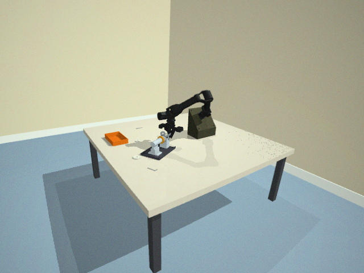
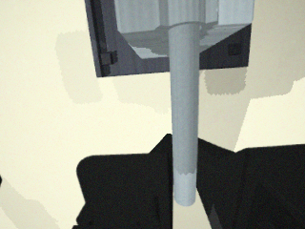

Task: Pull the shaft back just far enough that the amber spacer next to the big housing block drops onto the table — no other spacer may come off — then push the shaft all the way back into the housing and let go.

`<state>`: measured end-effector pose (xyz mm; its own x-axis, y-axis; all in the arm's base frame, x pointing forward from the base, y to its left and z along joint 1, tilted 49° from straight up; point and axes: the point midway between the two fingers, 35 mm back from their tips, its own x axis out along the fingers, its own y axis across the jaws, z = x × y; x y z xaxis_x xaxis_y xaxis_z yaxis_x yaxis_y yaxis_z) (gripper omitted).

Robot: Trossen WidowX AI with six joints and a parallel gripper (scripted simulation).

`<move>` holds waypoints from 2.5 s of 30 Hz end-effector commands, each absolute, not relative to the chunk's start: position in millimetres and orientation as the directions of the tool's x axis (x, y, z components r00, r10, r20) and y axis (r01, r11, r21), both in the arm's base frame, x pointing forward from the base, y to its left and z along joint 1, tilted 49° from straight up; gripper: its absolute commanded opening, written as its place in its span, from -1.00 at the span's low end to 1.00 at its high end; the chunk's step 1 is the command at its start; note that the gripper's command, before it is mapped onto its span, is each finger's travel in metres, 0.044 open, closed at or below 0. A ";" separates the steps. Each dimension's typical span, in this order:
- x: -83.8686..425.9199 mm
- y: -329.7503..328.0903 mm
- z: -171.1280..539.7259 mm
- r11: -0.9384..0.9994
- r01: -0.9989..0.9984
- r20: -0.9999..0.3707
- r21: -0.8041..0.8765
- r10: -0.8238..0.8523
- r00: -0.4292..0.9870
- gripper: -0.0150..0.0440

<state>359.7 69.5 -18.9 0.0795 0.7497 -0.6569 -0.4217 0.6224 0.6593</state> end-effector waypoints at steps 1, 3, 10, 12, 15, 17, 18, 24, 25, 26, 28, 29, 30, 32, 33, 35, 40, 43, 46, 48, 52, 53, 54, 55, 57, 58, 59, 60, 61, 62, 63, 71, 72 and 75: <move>358.4 69.1 -18.4 0.623 -0.424 -0.659 0.657 0.748 0.079 -0.49; 358.2 69.0 -18.5 0.623 -0.424 -0.659 0.657 0.748 0.079 -0.49; 357.5 68.9 -18.7 0.623 -0.424 -0.659 0.657 0.748 0.079 -0.49; 357.3 68.8 -18.8 0.623 -0.424 -0.659 0.657 0.748 0.079 -0.49; 357.0 68.7 -18.9 0.623 -0.424 -0.659 0.657 0.748 0.079 -0.49; 356.8 68.7 -19.0 0.623 -0.424 -0.659 0.657 0.748 0.079 -0.49; 356.7 68.7 -19.1 0.623 -0.424 -0.659 0.657 0.748 0.079 -0.49; 356.2 68.5 -19.3 0.623 -0.424 -0.659 0.657 0.748 0.079 -0.49; 356.1 68.5 -19.4 0.623 -0.424 -0.659 0.657 0.748 0.079 -0.49; 356.0 68.5 -19.4 0.623 -0.424 -0.659 0.657 0.748 0.079 -0.49; 355.8 68.4 -19.5 0.623 -0.424 -0.659 0.657 0.748 0.079 -0.49; 355.7 68.4 -19.5 0.623 -0.424 -0.659 0.657 0.748 0.079 -0.49; 355.6 68.4 -19.6 0.623 -0.424 -0.659 0.657 0.748 0.079 -0.49; 355.4 68.3 -19.6 0.623 -0.424 -0.659 0.657 0.748 0.079 -0.49; 355.3 68.3 -19.7 0.623 -0.424 -0.659 0.657 0.748 0.079 -0.49; 355.1 68.2 -19.8 0.623 -0.424 -0.659 0.657 0.748 0.079 -0.49; 354.6 68.1 -20.0 0.623 -0.424 -0.659 0.657 0.748 0.079 -0.49; 354.3 68.0 -20.1 0.623 -0.424 -0.659 0.657 0.748 0.079 -0.49; 354.0 68.0 -20.2 0.623 -0.424 -0.659 0.657 0.748 0.079 -0.49; 353.8 67.9 -20.3 0.623 -0.424 -0.659 0.657 0.748 0.079 -0.49; 353.4 67.8 -20.5 0.623 -0.424 -0.659 0.657 0.748 0.079 -0.49; 353.3 67.8 -20.5 0.623 -0.424 -0.659 0.657 0.748 0.079 -0.49; 353.2 67.8 -20.5 0.623 -0.424 -0.659 0.657 0.748 0.079 -0.49; 353.2 67.7 -20.6 0.623 -0.424 -0.659 0.657 0.748 0.079 -0.49; 353.0 67.7 -20.7 0.623 -0.424 -0.659 0.657 0.748 0.079 -0.49; 352.9 67.7 -20.7 0.623 -0.424 -0.659 0.657 0.748 0.079 -0.49; 352.8 67.7 -20.7 0.623 -0.424 -0.659 0.657 0.748 0.079 -0.49; 352.7 67.6 -20.8 0.623 -0.424 -0.659 0.657 0.748 0.079 -0.49; 352.6 67.6 -20.8 0.623 -0.424 -0.659 0.657 0.748 0.079 -0.49; 352.5 67.6 -20.9 0.623 -0.424 -0.659 0.657 0.748 0.079 -0.49; 352.4 67.6 -20.9 0.623 -0.424 -0.659 0.657 0.748 0.079 -0.49; 351.6 67.4 -21.2 0.623 -0.424 -0.659 0.657 0.748 0.079 -0.49; 351.5 67.3 -21.3 0.623 -0.424 -0.659 0.657 0.748 0.079 -0.49; 351.2 67.3 -21.4 0.623 -0.424 -0.659 0.657 0.748 0.079 -0.49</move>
<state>352.3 67.7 -22.0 0.0790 0.7496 -0.6571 -0.4213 0.6225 0.6595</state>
